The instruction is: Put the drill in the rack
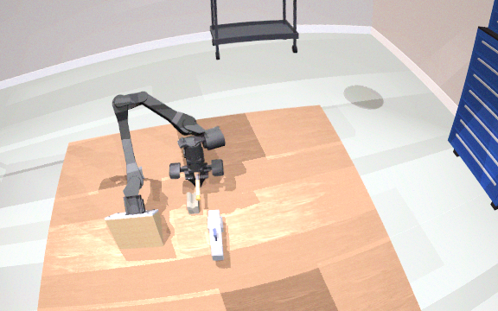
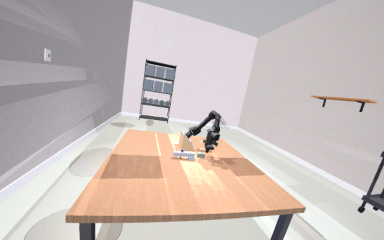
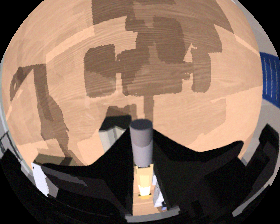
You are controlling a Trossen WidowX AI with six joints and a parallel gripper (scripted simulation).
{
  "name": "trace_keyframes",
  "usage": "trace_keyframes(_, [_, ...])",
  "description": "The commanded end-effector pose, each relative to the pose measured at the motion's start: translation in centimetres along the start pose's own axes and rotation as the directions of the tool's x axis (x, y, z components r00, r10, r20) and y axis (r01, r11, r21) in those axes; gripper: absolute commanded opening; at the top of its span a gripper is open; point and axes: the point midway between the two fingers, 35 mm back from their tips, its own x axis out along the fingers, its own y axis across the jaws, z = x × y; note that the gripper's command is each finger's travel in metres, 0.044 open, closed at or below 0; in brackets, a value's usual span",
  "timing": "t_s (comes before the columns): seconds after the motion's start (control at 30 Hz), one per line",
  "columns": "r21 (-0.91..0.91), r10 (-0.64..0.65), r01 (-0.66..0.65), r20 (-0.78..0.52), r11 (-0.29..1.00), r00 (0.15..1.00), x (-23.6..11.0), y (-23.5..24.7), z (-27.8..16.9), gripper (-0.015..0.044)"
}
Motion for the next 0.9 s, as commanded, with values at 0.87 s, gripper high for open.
trace_keyframes(0.87, [0.003,-0.004,0.004,-0.001,1.000,1.000,2.6,2.7,0.7,0.0000])
